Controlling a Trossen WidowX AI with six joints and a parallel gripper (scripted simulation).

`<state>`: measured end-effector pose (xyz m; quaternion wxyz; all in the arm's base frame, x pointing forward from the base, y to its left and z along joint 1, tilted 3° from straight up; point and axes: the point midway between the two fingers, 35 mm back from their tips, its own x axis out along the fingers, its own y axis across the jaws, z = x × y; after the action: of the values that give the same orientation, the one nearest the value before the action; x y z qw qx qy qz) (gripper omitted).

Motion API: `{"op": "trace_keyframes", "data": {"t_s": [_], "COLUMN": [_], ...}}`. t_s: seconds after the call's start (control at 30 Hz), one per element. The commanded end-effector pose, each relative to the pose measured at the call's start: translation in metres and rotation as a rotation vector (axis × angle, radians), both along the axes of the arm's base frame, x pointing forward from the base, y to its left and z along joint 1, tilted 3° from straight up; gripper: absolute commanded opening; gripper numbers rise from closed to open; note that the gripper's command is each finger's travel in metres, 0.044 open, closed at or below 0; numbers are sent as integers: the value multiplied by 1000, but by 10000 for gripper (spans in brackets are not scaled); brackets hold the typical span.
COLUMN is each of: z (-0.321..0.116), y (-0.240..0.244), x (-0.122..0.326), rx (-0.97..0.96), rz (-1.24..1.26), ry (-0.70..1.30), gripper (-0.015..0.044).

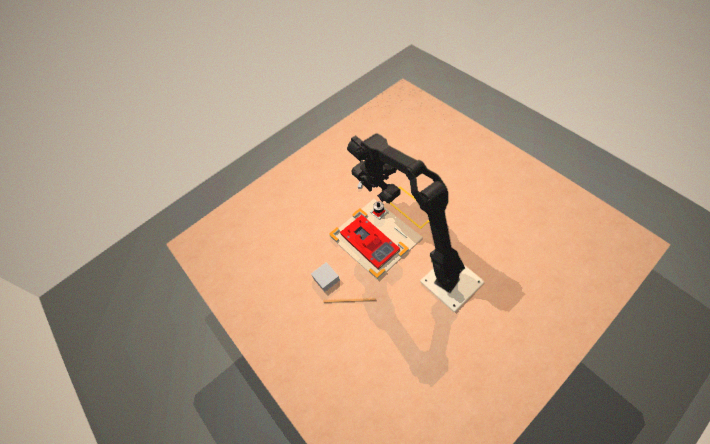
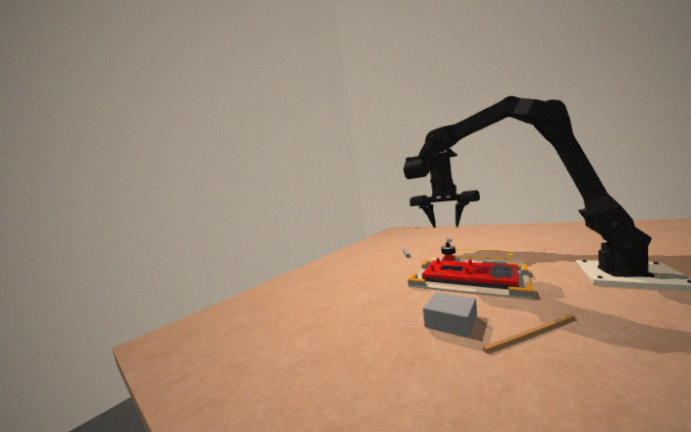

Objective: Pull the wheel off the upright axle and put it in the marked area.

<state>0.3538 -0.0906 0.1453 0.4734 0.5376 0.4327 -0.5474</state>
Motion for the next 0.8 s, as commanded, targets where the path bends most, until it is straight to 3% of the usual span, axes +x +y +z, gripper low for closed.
{"op": "trace_keyframes", "data": {"t_s": [0.0,0.37,0.57,0.7,0.77], "z": [-10,-63,-72,-69,-69], "y": [-1,-5,-6,-5,-5], "x": [2,1,0,0,0], "rx": [-4,-4,-4,1,1], "rz": [-6,-6,-6,-11,-11], "ry": [2,2,2,5,5], "gripper": [300,300,300,195,182]}}
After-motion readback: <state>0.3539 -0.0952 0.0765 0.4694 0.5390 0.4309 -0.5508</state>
